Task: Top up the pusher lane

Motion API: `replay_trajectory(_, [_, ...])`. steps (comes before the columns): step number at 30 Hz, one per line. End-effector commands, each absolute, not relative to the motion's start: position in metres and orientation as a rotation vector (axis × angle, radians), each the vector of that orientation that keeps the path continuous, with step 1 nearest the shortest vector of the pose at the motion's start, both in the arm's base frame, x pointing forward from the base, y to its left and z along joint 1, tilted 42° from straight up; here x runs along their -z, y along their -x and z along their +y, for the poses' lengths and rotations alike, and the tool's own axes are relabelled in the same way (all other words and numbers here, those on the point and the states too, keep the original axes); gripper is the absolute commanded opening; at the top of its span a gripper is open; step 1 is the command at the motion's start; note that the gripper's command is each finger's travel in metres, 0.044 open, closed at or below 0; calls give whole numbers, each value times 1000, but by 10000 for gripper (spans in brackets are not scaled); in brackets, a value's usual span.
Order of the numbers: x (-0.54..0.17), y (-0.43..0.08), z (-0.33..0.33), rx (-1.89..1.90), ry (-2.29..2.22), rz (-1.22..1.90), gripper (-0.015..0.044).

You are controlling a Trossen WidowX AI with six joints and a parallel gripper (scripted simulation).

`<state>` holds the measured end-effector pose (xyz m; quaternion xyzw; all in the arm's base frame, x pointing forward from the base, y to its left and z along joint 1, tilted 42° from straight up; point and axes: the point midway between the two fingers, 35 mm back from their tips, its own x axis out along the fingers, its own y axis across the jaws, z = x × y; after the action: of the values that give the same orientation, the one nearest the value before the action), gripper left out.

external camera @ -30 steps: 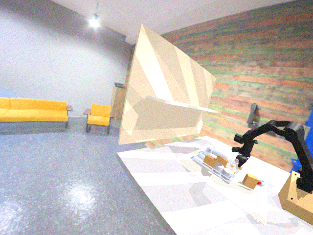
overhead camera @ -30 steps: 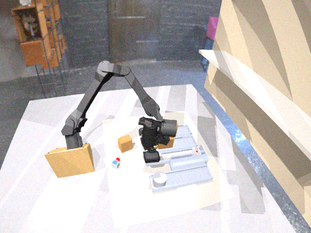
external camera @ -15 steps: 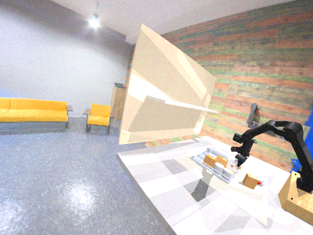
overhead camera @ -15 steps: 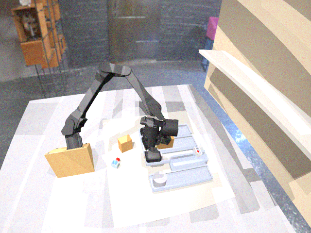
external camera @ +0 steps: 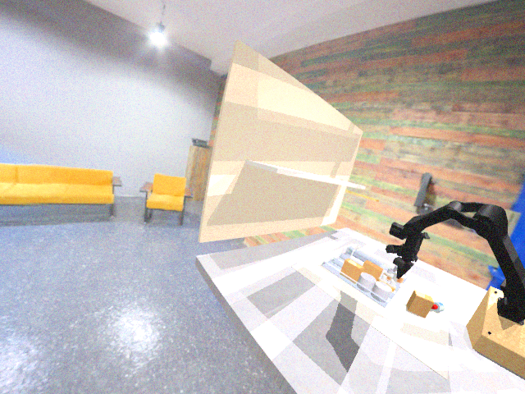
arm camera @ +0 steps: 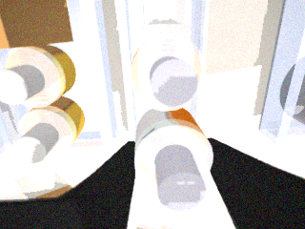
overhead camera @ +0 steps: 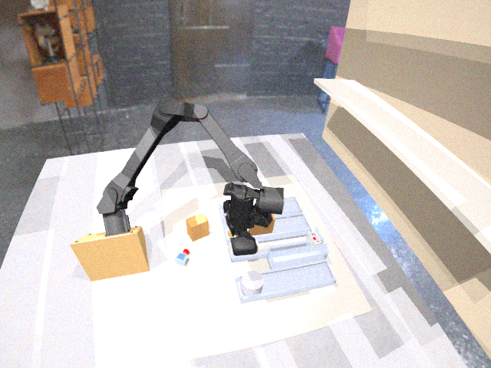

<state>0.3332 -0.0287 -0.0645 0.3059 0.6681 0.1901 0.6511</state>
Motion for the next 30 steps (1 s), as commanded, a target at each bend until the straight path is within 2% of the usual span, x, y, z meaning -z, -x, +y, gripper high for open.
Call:
replay_trajectory(1, [61, -344, -31, -434, -690, 1487, 0])
replay_trajectory(30, [63, -344, -31, -434, -690, 1487, 0])
